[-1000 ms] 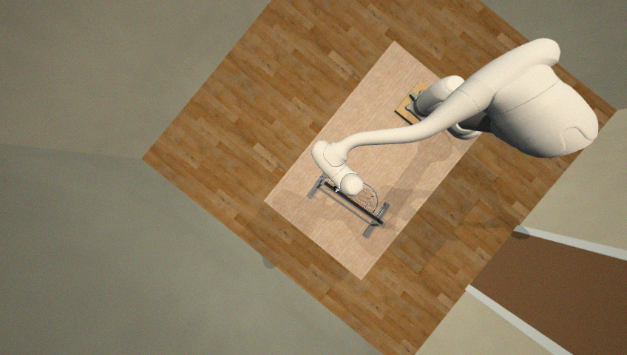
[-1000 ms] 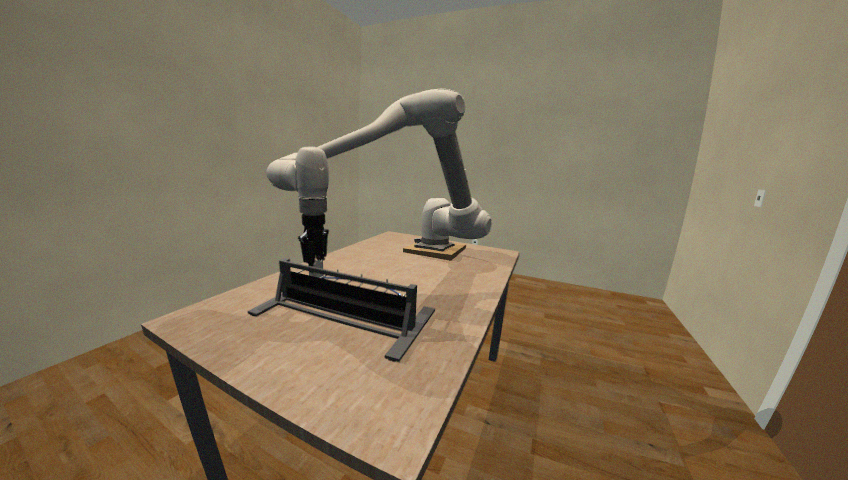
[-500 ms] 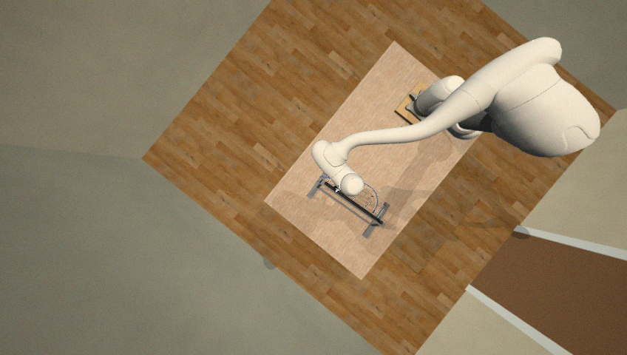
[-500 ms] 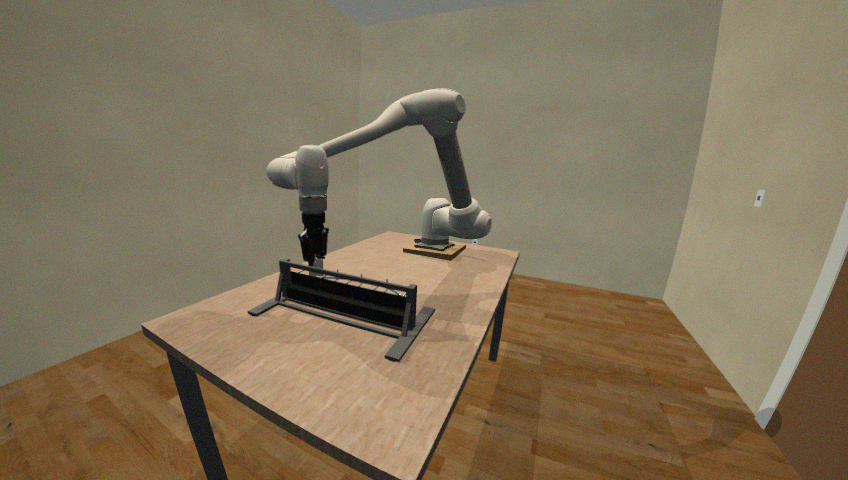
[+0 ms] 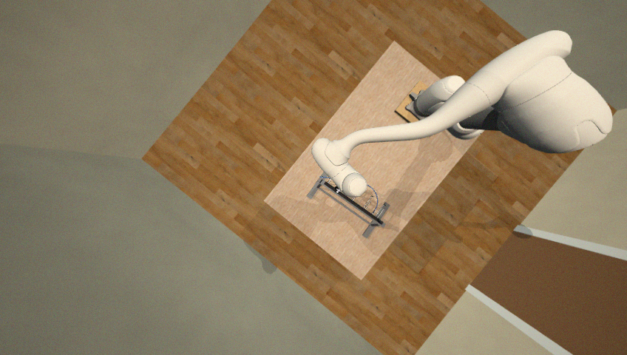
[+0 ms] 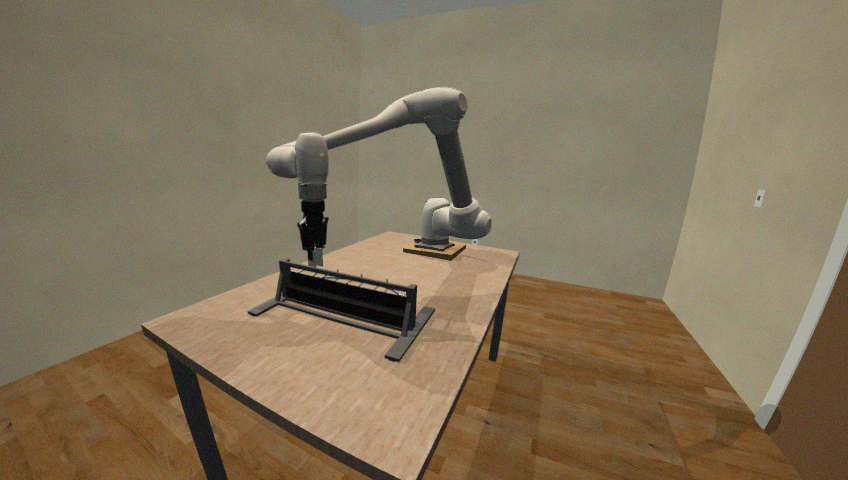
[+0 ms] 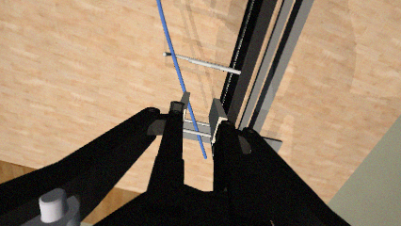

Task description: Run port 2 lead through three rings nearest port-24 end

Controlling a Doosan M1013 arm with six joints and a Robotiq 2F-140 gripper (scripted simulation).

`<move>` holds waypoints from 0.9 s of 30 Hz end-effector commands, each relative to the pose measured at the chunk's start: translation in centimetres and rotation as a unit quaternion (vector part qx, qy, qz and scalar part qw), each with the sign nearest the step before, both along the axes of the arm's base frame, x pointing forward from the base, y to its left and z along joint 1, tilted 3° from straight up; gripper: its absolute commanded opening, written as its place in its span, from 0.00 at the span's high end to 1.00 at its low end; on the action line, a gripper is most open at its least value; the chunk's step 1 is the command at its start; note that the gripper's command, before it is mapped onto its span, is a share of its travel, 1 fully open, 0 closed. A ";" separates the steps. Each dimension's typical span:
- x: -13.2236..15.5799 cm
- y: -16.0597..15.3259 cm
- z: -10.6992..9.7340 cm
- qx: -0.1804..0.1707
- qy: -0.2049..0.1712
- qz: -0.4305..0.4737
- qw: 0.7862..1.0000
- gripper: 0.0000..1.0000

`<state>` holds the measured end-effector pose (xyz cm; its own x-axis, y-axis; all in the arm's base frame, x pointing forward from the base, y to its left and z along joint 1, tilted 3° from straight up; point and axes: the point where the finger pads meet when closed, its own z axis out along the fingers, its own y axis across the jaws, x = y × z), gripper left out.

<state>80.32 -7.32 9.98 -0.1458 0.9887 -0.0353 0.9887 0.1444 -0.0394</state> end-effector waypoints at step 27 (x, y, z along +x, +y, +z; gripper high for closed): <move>0.1 0.2 3.6 0.000 0.000 0.000 1.000 1.00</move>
<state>80.42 -7.16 13.55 -0.1455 0.9888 -0.0346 0.9888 0.1441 -0.0396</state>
